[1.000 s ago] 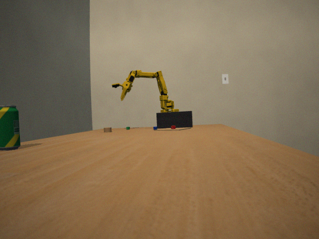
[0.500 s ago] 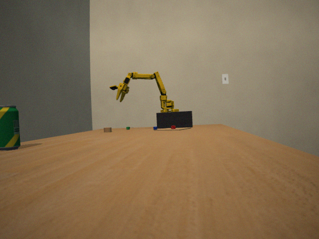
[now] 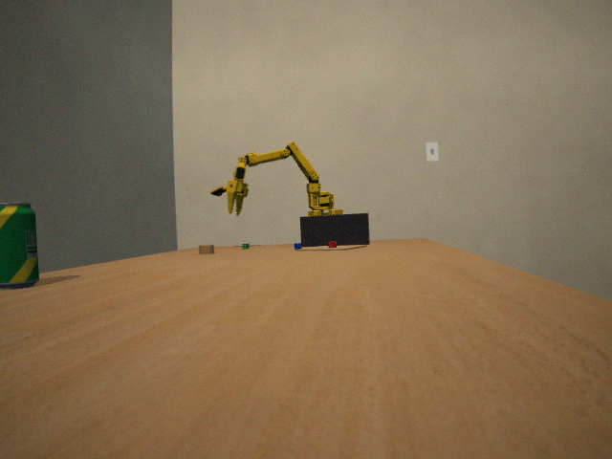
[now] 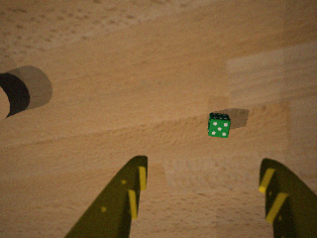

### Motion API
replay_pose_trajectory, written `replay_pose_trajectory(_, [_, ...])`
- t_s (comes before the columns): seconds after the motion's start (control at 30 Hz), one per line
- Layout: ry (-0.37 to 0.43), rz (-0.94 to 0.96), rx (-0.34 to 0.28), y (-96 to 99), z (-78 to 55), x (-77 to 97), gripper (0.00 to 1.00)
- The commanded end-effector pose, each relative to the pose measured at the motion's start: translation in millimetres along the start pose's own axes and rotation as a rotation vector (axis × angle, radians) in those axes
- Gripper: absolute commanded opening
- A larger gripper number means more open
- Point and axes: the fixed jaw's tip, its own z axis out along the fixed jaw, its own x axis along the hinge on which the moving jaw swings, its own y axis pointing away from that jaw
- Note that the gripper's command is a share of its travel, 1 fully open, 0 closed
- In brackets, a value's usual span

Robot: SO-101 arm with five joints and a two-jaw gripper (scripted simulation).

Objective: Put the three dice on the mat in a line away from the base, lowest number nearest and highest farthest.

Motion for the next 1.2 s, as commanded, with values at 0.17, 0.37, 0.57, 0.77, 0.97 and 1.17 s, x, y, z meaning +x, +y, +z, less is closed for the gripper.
replay_pose_trajectory(0.17, [0.201, 0.013, 0.126, -23.4, 49.4, 34.6, 0.25])
replay_pose_trajectory(0.37, [0.226, 0.013, 0.142, -26.5, 54.8, 39.7, 0.25])
replay_pose_trajectory(0.57, [0.226, 0.013, 0.142, -26.5, 54.8, 39.7, 0.25])
replay_pose_trajectory(0.77, [0.226, 0.013, 0.142, -26.5, 54.8, 39.7, 0.25])
replay_pose_trajectory(0.97, [0.226, 0.013, 0.142, -26.5, 54.8, 39.7, 0.25])
replay_pose_trajectory(1.17, [0.225, 0.030, 0.144, -29.5, 54.8, 37.9, 0.25])
